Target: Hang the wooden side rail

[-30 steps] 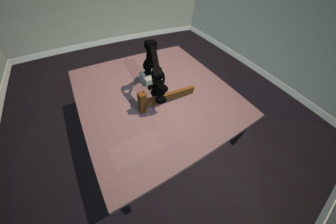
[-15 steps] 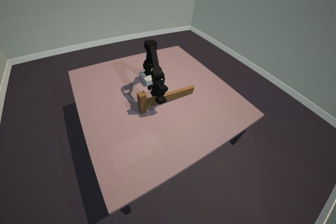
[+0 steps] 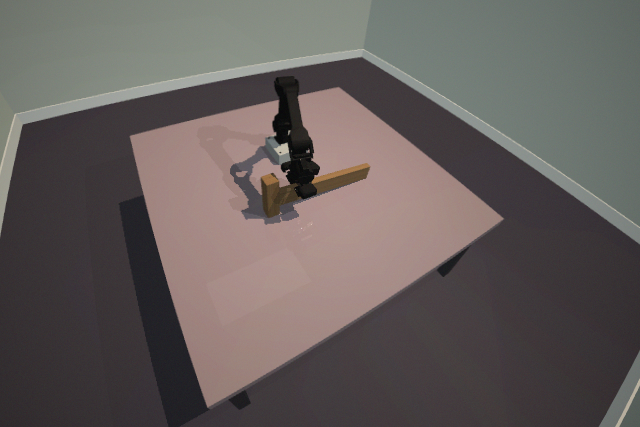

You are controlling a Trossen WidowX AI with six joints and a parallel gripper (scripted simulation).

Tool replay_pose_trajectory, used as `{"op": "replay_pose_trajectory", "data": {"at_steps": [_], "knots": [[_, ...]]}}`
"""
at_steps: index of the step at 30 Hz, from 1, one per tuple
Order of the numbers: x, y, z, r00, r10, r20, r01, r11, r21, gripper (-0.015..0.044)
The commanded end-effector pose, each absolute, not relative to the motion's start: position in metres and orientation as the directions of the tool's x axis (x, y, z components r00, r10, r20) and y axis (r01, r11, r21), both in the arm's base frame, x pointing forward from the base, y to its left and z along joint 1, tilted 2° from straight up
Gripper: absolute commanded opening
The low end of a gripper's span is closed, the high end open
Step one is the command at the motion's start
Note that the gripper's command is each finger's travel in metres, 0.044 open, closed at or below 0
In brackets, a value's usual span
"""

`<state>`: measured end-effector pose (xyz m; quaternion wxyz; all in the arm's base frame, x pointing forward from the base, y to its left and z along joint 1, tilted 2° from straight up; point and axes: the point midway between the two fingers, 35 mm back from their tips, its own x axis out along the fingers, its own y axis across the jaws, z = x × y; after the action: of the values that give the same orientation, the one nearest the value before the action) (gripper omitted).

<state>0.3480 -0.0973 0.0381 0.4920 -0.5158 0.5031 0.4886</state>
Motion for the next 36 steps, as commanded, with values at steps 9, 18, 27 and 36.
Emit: {"op": "replay_pose_trajectory", "data": {"at_steps": [9,18,27,36], "knots": [[0.3496,-0.0998,0.0396,0.025,-0.041,-0.999,-1.0,-0.013,-0.025,0.0],[0.3497,-0.0999,0.0382,0.025,-0.041,-0.999,-1.0,-0.013,-0.025,0.0],[0.3497,-0.1,0.0367,0.025,-0.041,-0.999,-1.0,-0.013,-0.025,0.0],[0.3497,-0.1,0.0352,0.025,-0.041,-0.999,-1.0,-0.013,-0.025,0.0]]}}
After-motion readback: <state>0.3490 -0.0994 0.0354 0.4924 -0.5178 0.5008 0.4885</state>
